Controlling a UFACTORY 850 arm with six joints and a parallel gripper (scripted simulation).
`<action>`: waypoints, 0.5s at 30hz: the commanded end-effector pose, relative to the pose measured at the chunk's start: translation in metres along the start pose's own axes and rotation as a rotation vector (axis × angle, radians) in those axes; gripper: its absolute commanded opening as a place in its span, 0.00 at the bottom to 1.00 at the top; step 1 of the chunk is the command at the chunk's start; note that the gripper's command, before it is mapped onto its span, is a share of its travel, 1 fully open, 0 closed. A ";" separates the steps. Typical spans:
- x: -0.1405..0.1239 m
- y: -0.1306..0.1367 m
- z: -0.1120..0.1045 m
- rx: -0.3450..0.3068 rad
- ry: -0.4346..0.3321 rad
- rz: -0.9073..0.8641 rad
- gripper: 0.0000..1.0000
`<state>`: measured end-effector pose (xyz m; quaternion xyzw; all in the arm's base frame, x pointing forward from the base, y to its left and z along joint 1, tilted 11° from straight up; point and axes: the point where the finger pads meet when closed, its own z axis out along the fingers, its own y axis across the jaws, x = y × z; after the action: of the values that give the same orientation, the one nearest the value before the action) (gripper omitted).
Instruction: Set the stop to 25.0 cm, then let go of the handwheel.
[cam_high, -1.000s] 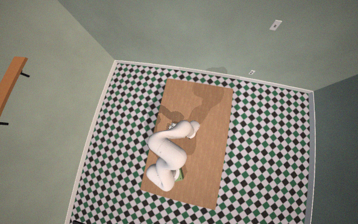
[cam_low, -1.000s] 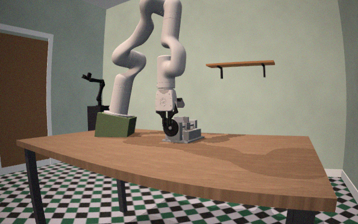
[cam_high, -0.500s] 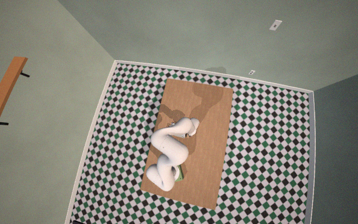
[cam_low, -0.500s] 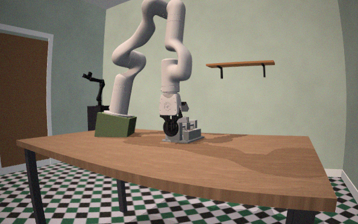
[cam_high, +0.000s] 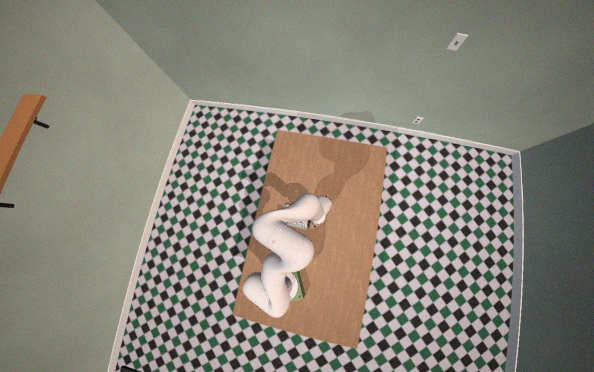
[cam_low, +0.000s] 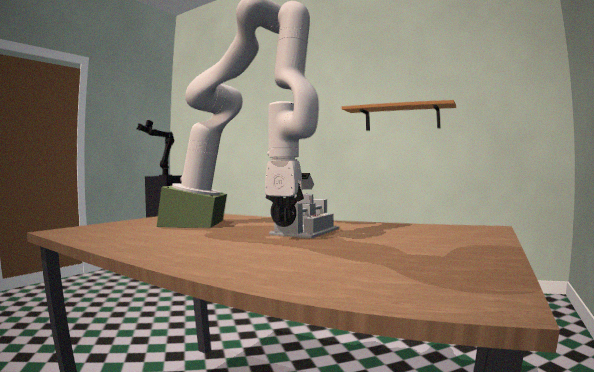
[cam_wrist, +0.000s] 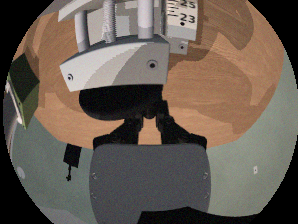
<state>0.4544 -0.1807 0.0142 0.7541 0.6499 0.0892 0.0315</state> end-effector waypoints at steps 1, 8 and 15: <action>0.000 0.000 0.002 -0.002 -0.001 0.000 0.06; 0.000 -0.001 0.006 -0.002 -0.001 0.000 0.06; 0.000 -0.002 0.007 -0.002 -0.001 0.000 0.06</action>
<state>0.4545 -0.1801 0.0076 0.7540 0.6500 0.0893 0.0315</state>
